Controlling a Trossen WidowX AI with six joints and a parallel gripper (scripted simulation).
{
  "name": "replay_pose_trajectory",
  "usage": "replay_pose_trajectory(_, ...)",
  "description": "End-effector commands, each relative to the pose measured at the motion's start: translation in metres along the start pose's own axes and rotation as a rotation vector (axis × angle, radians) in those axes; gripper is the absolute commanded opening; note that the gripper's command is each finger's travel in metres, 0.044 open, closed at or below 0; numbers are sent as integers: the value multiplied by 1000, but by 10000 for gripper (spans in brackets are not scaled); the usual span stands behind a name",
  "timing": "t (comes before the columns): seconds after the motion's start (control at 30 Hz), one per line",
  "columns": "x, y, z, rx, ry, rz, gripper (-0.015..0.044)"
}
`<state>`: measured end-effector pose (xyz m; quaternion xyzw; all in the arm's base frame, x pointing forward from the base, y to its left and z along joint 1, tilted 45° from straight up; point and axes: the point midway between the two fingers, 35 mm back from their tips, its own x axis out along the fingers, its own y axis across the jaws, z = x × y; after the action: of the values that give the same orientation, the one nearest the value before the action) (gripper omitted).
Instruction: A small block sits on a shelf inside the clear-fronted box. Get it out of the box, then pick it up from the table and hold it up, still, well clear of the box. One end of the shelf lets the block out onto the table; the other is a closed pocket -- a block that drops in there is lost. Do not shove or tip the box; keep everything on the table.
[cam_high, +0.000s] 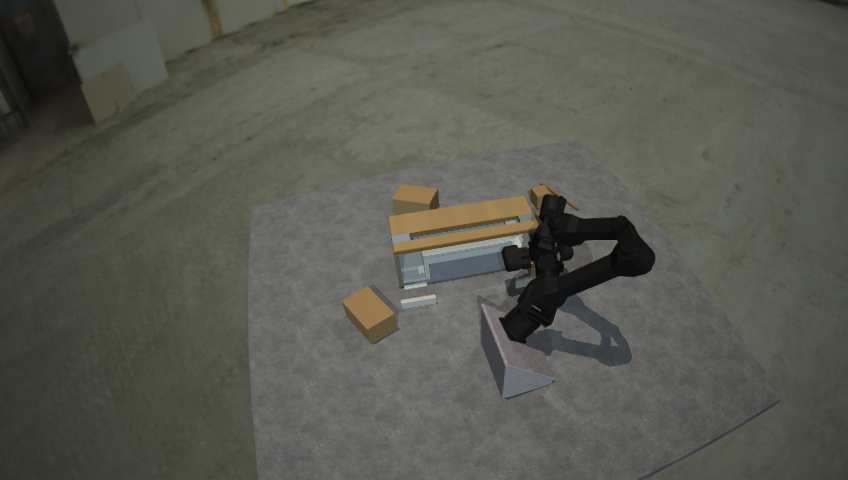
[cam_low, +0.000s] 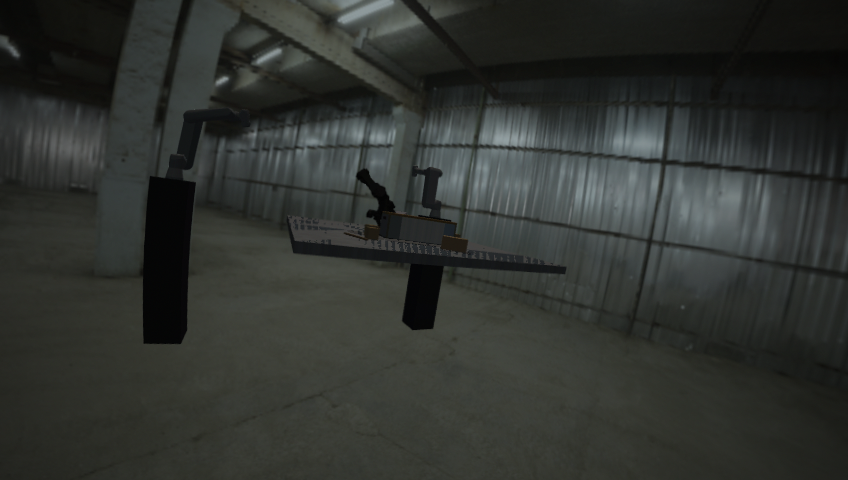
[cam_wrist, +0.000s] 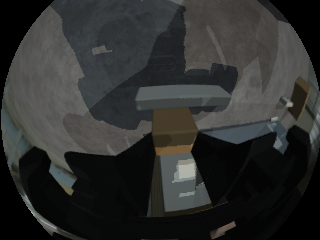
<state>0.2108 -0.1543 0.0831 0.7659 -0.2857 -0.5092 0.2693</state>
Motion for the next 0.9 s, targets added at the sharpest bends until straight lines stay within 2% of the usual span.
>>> replay_pose_trajectory(0.0,-12,1,-8,8,7,4,0)
replay_pose_trajectory(0.37,-41,3,-17,-21,9,11,0)
replay_pose_trajectory(0.87,-49,-3,-19,-633,-17,6,0)
